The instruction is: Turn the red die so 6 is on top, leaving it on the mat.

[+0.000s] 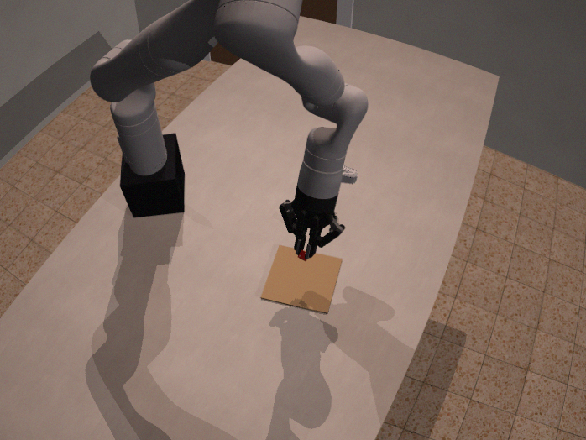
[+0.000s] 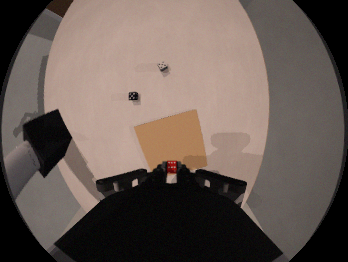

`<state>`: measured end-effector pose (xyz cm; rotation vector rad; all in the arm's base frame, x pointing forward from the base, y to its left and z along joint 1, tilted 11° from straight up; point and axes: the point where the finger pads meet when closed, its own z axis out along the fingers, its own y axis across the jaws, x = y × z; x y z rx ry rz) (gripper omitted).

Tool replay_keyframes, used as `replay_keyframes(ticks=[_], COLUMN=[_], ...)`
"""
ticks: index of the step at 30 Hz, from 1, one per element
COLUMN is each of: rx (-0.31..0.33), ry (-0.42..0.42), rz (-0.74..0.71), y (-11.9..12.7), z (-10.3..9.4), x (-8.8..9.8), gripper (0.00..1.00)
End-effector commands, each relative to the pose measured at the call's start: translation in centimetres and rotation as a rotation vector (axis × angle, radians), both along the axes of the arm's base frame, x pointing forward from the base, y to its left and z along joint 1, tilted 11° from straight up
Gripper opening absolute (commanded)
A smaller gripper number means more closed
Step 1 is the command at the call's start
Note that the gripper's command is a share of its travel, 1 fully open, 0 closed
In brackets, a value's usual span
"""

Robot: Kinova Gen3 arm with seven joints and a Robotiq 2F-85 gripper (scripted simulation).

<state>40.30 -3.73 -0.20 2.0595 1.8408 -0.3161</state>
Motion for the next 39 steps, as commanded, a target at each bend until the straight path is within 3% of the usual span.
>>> replay_keyframes(ticks=[1,5,12,14,21,39], rx=[0.003,0.031,0.146,0.146,0.247,0.291], ry=[-0.004,-0.002,-0.005,-0.005,-0.024,-0.021], rz=[-0.002,0.0,0.011,0.011,0.026,0.031], y=[-0.11,-0.16,-0.3,-0.3,-0.36,-0.66], z=[0.16,0.06,-0.08,-0.08,0.19,0.16], x=[0.1,0.05,-0.04,-0.04,0.05,-0.14], gripper=[0.11,0.11,0.11,0.11,0.11,0.11])
